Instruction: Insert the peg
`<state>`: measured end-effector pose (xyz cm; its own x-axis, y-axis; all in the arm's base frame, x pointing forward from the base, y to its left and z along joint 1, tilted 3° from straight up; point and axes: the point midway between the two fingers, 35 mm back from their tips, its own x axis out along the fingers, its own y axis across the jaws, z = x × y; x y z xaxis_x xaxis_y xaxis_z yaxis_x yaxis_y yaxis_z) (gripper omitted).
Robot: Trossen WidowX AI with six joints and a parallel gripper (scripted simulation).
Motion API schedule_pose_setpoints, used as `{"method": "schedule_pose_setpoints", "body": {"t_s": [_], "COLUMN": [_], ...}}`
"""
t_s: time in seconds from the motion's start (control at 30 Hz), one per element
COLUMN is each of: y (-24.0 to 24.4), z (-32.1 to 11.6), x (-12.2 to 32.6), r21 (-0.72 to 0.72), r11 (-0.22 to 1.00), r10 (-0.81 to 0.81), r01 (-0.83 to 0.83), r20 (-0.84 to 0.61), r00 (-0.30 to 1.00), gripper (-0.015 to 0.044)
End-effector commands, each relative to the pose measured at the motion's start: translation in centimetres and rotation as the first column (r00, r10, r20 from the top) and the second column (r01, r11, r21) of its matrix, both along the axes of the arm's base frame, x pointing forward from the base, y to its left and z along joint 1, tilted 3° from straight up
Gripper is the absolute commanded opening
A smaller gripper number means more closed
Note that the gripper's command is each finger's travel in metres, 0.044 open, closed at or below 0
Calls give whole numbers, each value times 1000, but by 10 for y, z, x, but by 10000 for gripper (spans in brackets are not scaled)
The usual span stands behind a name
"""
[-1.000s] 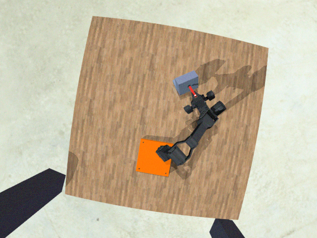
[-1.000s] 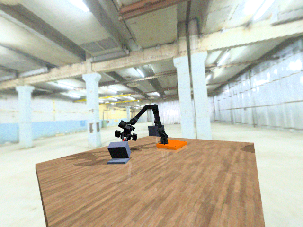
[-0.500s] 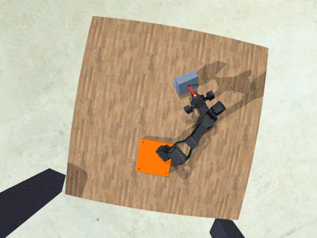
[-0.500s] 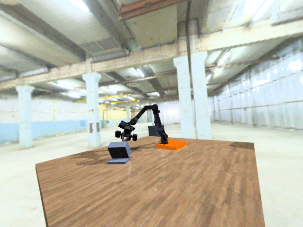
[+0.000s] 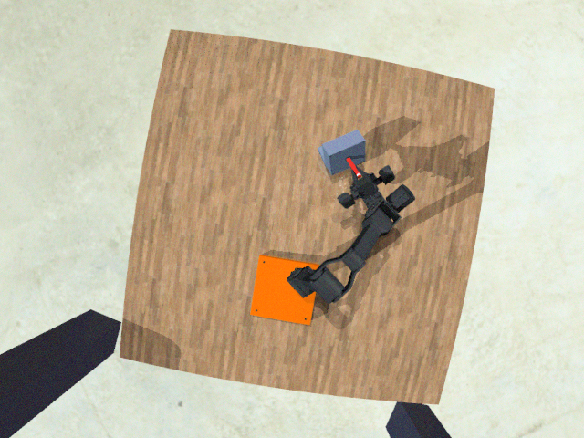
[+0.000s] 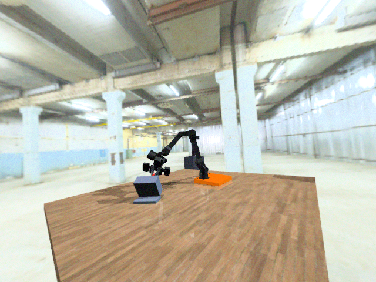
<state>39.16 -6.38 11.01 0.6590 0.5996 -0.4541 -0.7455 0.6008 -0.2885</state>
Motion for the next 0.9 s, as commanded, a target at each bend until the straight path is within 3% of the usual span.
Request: {"method": "schedule_pose_setpoints", "body": {"t_s": [0.0,0.87], "y": [1,9], "z": [-3,-8], "x": [1,10], "r21": [4,5], "r11": [1000,1000], "r10": [-4,-4], "r01": [4,4], "r20": [-8,-7], "r00": [1000,1000], "gripper": [0,0]}}
